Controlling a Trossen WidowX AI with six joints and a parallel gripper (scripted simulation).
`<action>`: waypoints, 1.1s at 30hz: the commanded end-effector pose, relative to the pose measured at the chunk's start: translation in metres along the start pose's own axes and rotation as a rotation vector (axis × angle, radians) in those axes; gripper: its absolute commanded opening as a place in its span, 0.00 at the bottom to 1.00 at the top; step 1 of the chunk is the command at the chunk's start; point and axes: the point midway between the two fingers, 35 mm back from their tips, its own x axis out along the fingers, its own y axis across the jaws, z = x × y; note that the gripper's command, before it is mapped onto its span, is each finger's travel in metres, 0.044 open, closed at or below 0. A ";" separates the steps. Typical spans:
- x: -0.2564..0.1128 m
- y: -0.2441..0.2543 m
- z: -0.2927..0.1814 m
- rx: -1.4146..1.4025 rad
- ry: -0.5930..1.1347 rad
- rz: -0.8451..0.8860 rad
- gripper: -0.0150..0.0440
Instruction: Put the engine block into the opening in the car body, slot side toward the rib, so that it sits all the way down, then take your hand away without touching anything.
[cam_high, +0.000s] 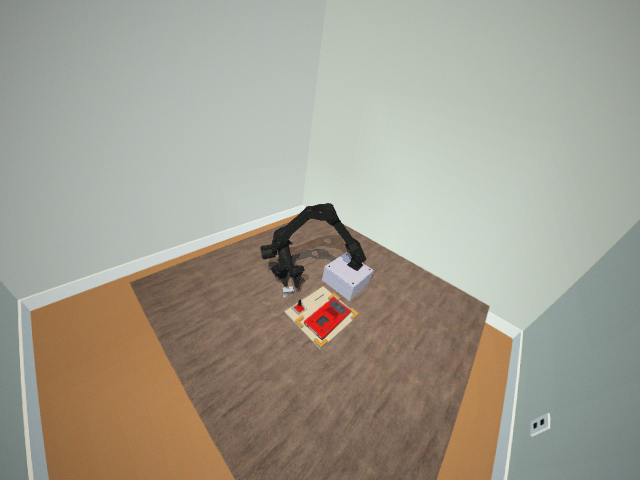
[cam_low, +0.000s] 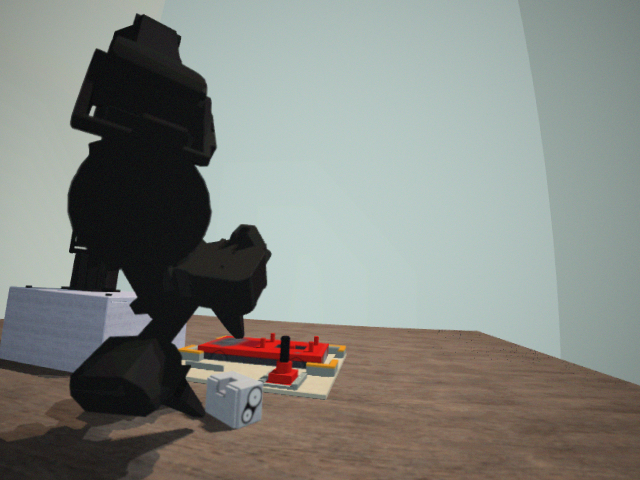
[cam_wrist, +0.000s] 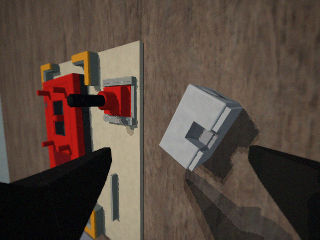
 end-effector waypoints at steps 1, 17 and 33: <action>0.000 0.001 0.000 0.119 0.019 -0.039 1.00; -0.002 0.006 0.003 0.621 0.031 -0.210 1.00; -0.006 0.012 0.007 1.111 -0.074 -0.380 1.00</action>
